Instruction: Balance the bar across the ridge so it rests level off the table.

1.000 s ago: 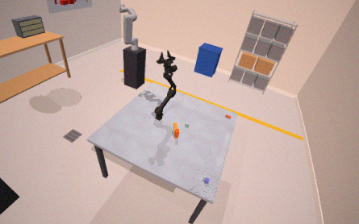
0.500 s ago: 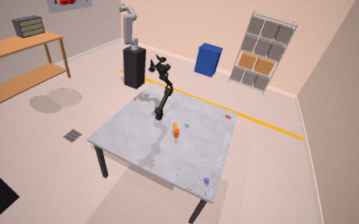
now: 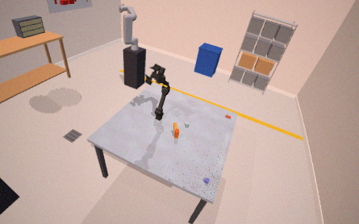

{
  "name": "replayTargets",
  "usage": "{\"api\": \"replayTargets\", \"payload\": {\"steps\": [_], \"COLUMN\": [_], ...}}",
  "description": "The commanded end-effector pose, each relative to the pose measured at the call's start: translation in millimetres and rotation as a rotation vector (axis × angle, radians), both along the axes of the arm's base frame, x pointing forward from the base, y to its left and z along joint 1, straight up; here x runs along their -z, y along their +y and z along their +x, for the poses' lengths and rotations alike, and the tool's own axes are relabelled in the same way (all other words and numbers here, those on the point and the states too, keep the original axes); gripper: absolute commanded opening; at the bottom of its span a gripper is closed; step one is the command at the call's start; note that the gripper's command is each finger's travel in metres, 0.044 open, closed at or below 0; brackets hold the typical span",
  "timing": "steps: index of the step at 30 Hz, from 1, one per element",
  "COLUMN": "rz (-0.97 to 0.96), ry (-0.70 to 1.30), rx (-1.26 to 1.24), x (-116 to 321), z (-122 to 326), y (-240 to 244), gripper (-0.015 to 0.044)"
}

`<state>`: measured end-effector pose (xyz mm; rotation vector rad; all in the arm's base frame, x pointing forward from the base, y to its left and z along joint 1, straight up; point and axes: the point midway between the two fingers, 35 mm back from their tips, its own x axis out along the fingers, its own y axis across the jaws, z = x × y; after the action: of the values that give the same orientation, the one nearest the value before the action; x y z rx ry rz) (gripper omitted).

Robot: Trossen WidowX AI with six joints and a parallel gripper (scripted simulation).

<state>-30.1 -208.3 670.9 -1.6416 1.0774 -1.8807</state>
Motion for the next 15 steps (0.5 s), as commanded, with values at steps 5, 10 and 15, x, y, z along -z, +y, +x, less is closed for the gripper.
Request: {"api": "replayTargets", "payload": {"steps": [5,10,15], "rz": [0.239,0.365,0.488], "ry": [0.087,0.142,0.210], "rx": [-0.108,-0.186,-0.262], "x": [46.7,76.2,107.3], "z": [37.4,64.9,94.6], "y": [-57.5,-81.0,-98.4], "gripper": [0.0315,0.0315,0.0315]}}
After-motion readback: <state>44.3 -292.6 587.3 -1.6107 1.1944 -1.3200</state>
